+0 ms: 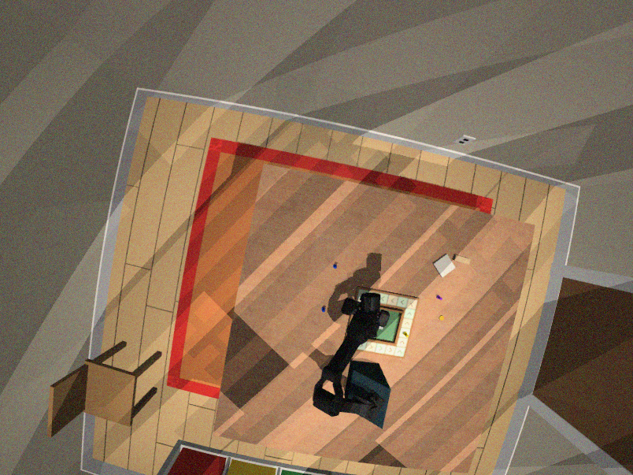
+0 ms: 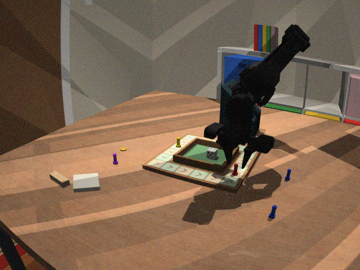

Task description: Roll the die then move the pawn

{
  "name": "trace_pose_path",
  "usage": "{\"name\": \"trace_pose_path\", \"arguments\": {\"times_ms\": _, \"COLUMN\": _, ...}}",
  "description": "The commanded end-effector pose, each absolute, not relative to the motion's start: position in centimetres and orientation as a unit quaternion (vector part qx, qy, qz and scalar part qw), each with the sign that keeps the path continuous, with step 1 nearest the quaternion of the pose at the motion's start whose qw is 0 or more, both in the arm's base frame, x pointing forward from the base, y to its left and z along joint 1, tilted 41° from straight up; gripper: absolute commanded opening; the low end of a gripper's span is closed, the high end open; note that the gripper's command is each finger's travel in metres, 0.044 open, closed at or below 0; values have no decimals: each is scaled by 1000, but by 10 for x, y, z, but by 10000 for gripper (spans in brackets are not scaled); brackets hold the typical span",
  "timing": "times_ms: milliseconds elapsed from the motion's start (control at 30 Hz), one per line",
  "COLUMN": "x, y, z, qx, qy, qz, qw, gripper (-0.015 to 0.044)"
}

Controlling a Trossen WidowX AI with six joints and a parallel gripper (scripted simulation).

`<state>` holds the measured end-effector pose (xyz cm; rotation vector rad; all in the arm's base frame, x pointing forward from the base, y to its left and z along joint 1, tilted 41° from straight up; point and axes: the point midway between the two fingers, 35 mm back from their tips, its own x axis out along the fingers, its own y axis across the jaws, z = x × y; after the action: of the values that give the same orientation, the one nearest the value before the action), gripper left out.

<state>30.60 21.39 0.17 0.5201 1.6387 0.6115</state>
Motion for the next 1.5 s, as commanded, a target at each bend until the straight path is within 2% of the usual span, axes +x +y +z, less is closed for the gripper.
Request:
{"name": "trace_pose_path", "arguments": {"times_ms": 0, "x": 303, "y": 218, "z": -5, "qx": 228, "qy": 713, "qz": 262, "qw": 609, "gripper": 200}}
{"name": "trace_pose_path", "arguments": {"times_ms": 267, "x": 300, "y": 225, "z": -13, "qx": 228, "qy": 713, "qz": 262, "qw": 609, "gripper": 200}}
{"name": "trace_pose_path", "arguments": {"times_ms": 467, "x": 300, "y": 225, "z": -13, "qx": 228, "qy": 713, "qz": 262, "qw": 609, "gripper": 42}}
{"name": "trace_pose_path", "arguments": {"times_ms": 667, "x": 300, "y": 225, "z": -13, "qx": 228, "qy": 713, "qz": 262, "qw": 609, "gripper": 3}}
{"name": "trace_pose_path", "arguments": {"times_ms": 833, "x": 302, "y": 222, "z": -10, "qx": 228, "qy": 713, "qz": 262, "qw": 609, "gripper": 0}}
{"name": "trace_pose_path", "arguments": {"times_ms": 1467, "x": 324, "y": 143, "z": 82, "qx": 226, "qy": 713, "qz": 261, "qw": 610, "gripper": 0}}
